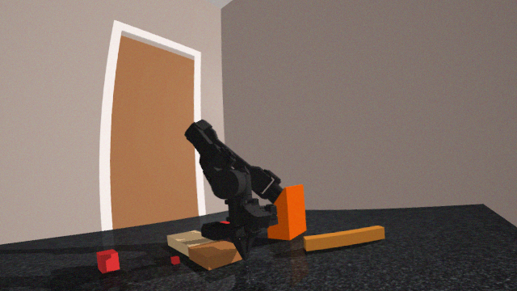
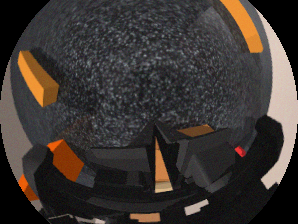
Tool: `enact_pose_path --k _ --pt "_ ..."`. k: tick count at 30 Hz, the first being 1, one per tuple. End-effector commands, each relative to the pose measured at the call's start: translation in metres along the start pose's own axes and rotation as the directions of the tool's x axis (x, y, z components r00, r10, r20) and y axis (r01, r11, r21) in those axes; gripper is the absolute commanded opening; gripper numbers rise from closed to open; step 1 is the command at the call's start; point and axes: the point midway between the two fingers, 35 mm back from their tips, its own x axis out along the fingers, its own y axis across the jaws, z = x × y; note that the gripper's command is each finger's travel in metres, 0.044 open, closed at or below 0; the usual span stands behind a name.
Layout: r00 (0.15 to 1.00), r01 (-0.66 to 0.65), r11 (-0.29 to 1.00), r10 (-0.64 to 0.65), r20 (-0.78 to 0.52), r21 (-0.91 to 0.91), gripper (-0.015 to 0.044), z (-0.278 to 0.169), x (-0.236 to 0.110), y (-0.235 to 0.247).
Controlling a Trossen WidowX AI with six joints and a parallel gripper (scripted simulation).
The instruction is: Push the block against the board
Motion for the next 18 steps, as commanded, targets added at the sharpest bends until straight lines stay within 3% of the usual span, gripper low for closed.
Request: enact_pose_path --k 1,18 --pt "1.0 0.002 1.0 -0.002 -0.002 -0.003 0.0 -0.004 0.0 -0.001" --pt "1.0 0.002 1.0 -0.002 -0.001 -0.003 0.0 -0.017 0.0 -0.002"
